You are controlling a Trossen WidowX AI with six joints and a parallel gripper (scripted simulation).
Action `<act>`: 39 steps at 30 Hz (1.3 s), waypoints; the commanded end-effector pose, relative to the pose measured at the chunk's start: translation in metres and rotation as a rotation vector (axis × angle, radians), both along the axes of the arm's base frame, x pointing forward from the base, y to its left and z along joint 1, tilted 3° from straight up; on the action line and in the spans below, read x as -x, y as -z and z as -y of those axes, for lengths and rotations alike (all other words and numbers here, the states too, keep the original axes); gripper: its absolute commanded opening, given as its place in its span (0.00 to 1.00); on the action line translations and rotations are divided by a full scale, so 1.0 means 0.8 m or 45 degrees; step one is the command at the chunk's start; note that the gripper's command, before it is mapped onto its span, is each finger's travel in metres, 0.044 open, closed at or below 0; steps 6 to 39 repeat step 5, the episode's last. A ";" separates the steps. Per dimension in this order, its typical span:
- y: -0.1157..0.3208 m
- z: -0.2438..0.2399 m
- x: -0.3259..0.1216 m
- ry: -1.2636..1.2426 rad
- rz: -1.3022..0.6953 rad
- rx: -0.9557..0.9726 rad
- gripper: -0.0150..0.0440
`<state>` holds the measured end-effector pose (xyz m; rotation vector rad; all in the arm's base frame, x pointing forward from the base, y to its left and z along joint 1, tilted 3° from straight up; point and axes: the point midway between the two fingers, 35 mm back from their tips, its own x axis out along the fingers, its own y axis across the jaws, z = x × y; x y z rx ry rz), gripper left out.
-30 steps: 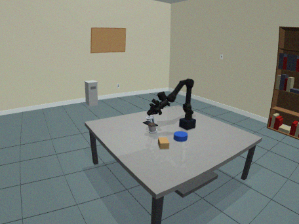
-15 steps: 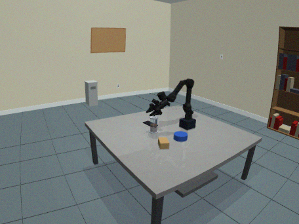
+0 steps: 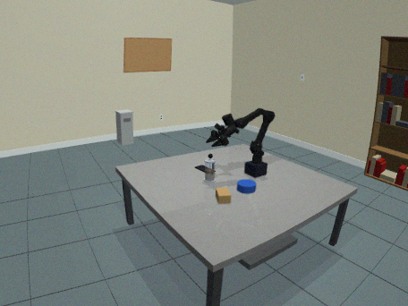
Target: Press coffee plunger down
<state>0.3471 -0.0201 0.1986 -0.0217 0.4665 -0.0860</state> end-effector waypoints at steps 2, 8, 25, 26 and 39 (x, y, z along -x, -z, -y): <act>-0.003 -0.001 0.008 0.004 -0.012 -0.002 1.00; -0.003 -0.001 0.008 0.004 -0.012 -0.002 1.00; -0.003 -0.001 0.008 0.004 -0.012 -0.002 1.00; -0.003 -0.001 0.008 0.004 -0.012 -0.002 1.00; -0.003 -0.001 0.008 0.004 -0.012 -0.002 1.00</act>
